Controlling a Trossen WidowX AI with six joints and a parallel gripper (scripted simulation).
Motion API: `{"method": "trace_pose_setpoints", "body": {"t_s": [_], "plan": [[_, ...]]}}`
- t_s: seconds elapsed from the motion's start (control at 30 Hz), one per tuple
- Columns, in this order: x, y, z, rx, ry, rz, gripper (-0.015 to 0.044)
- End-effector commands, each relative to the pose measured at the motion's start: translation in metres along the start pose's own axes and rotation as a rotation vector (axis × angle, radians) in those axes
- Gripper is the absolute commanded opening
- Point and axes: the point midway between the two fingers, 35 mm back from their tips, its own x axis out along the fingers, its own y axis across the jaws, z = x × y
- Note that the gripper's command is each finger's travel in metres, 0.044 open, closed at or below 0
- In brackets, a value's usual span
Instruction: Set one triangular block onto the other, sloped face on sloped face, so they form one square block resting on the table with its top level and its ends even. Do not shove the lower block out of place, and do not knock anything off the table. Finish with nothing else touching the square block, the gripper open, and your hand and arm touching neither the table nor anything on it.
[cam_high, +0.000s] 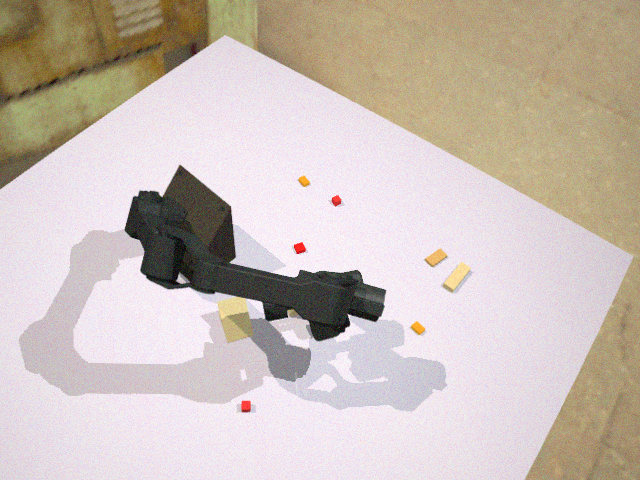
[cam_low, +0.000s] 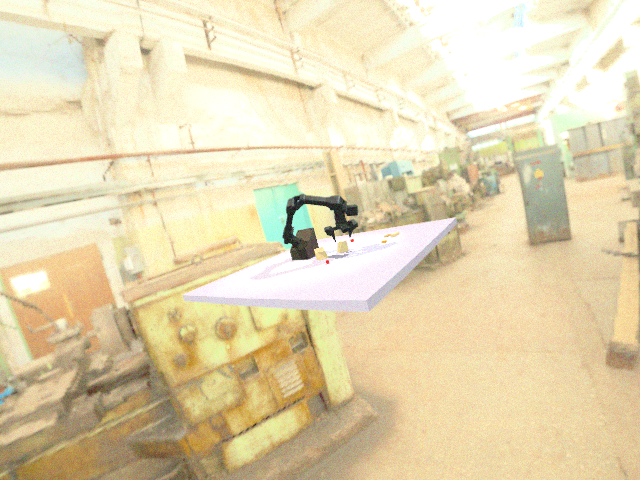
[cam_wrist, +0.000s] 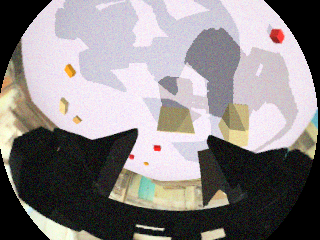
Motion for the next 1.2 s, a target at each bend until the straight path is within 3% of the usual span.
{"method": "trace_pose_setpoints", "body": {"t_s": [0.0,1.17], "plan": [[0.008,-0.001,0.0,-0.005,-0.001,-0.008,0.044],[0.066,-0.004,-0.002,-0.005,-0.002,-0.011,0.044]]}}
